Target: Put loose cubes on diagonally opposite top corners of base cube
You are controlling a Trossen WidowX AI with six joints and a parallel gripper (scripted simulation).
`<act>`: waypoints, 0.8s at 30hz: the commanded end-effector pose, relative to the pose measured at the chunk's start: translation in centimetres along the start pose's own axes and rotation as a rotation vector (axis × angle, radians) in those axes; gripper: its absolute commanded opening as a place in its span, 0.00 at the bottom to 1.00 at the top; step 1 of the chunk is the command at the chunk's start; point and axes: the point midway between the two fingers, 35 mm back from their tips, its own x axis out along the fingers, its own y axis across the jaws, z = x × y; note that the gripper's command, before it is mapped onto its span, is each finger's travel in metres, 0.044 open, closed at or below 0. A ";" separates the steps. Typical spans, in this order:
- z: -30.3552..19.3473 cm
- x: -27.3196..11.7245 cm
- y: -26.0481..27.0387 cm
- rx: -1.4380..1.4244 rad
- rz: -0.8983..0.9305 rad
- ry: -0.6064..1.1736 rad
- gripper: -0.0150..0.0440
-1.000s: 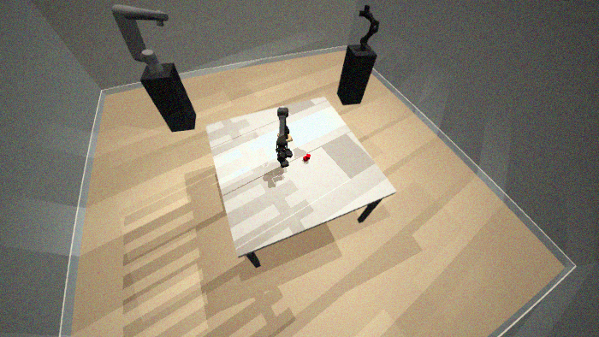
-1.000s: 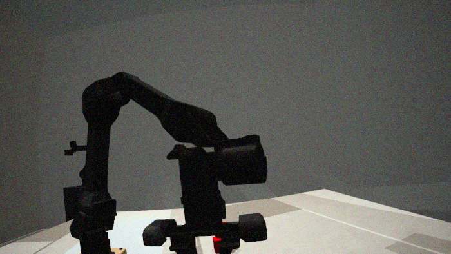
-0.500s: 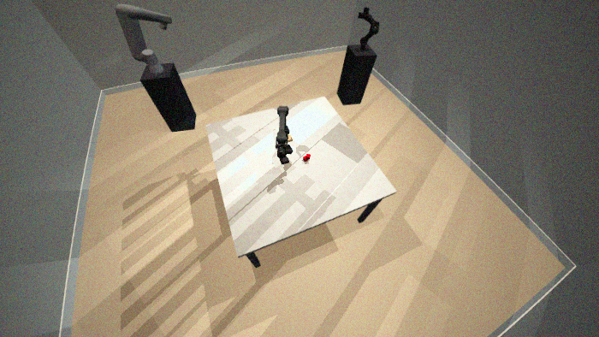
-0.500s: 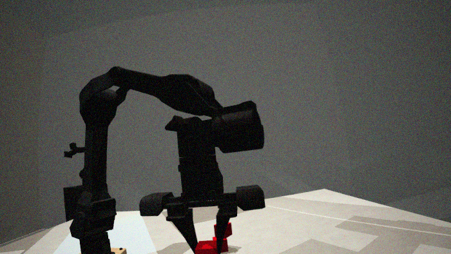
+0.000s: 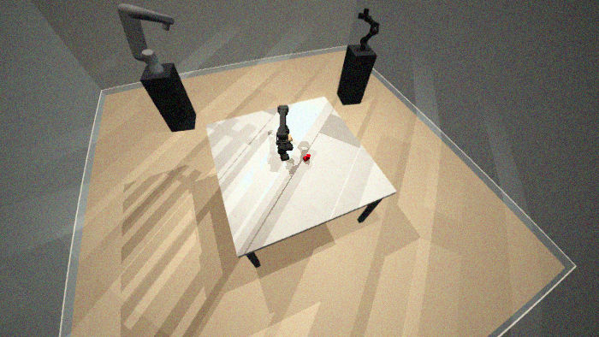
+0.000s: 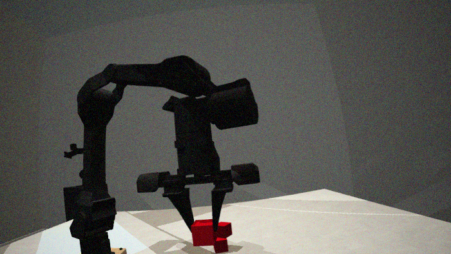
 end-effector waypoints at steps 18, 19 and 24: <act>6.6 0.2 -0.8 0.178 -0.001 -0.005 0.43; 7.0 0.2 -0.8 0.187 0.000 -0.005 0.43; 8.6 0.3 -0.7 0.231 0.000 -0.007 0.43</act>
